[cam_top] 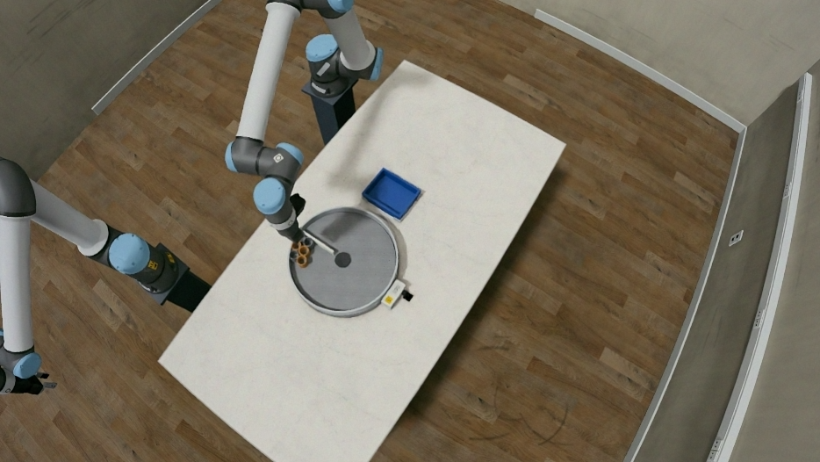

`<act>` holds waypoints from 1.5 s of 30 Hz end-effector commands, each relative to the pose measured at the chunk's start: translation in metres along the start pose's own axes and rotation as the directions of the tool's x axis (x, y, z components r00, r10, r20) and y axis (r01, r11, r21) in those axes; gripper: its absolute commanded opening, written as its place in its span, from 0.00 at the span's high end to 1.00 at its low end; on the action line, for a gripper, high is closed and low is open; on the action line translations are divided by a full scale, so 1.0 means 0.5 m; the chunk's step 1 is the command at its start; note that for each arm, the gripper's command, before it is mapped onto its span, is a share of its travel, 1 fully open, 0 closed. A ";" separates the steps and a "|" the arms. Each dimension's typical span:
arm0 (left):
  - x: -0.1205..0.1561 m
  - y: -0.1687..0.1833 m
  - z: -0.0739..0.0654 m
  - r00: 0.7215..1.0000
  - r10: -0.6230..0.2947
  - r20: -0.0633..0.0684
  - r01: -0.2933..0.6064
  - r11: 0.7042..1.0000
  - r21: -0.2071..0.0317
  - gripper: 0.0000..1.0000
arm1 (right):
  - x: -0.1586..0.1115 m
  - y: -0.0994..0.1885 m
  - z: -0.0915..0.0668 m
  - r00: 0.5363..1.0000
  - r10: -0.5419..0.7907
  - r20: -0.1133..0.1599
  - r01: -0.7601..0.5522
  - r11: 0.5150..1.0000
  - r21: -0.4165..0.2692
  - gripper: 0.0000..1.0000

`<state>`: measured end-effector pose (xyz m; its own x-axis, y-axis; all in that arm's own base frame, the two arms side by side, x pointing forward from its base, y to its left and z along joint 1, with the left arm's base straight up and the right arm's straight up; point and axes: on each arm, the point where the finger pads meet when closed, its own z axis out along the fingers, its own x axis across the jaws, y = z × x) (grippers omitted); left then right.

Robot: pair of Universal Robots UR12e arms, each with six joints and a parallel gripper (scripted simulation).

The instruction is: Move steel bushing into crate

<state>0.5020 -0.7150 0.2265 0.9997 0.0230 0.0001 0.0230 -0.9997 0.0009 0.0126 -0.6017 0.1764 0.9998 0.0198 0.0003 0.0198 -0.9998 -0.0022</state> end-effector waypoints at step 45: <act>0.005 -0.042 0.184 1.000 -0.002 0.001 0.002 1.000 0.003 0.64 | -0.001 0.004 -0.001 1.000 0.000 0.000 0.000 1.000 -0.002 0.00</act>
<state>0.5010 -0.6932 0.1462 0.9997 0.0248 -0.0067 0.0246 -0.9996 -0.0159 0.0126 -0.6017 0.1764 0.9998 0.0198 0.0003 0.0198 -0.9998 -0.0022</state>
